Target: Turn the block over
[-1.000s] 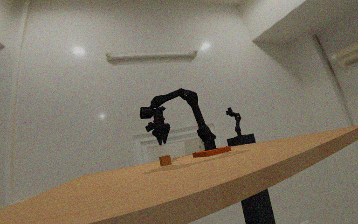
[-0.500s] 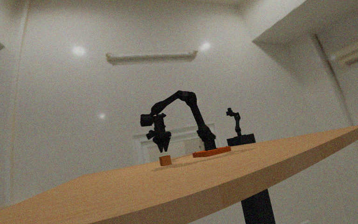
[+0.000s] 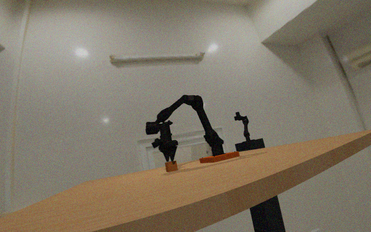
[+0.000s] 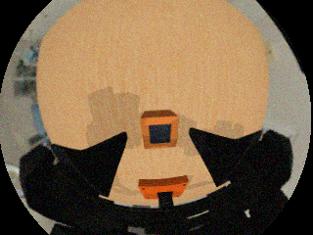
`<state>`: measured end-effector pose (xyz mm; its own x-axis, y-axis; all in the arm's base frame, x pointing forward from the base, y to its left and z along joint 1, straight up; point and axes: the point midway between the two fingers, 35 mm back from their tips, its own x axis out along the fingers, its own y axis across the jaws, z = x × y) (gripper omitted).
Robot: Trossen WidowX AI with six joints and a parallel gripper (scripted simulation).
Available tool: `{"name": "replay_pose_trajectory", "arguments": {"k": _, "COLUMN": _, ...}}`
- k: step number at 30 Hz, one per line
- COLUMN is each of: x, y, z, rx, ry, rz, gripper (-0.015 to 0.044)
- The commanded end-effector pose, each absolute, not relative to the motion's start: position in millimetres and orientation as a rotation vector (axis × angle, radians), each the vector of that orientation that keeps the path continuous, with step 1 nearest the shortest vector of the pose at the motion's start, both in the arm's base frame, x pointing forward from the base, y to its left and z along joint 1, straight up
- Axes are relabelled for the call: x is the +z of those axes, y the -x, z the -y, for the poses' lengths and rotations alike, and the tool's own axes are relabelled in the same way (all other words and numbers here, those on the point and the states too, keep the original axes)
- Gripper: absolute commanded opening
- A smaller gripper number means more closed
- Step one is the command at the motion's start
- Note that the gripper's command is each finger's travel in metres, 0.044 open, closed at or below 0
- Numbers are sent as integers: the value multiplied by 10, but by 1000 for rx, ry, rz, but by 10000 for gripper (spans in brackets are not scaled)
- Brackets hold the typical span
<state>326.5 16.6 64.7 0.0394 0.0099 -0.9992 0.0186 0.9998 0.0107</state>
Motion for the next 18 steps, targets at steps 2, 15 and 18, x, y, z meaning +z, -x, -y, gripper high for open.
{"name": "replay_pose_trajectory", "arguments": {"k": 2, "x": 529, "y": -3239, "z": -155, "rx": -8, "ry": -13, "rz": -1544, "gripper": 440}}
{"name": "replay_pose_trajectory", "arguments": {"k": 15, "x": 410, "y": -3236, "z": -155, "rx": -8, "ry": -13, "rz": -1544, "gripper": 335}}
{"name": "replay_pose_trajectory", "arguments": {"k": 18, "x": 410, "y": -3236, "z": -155, "rx": -8, "ry": -13, "rz": -1544, "gripper": 256}}
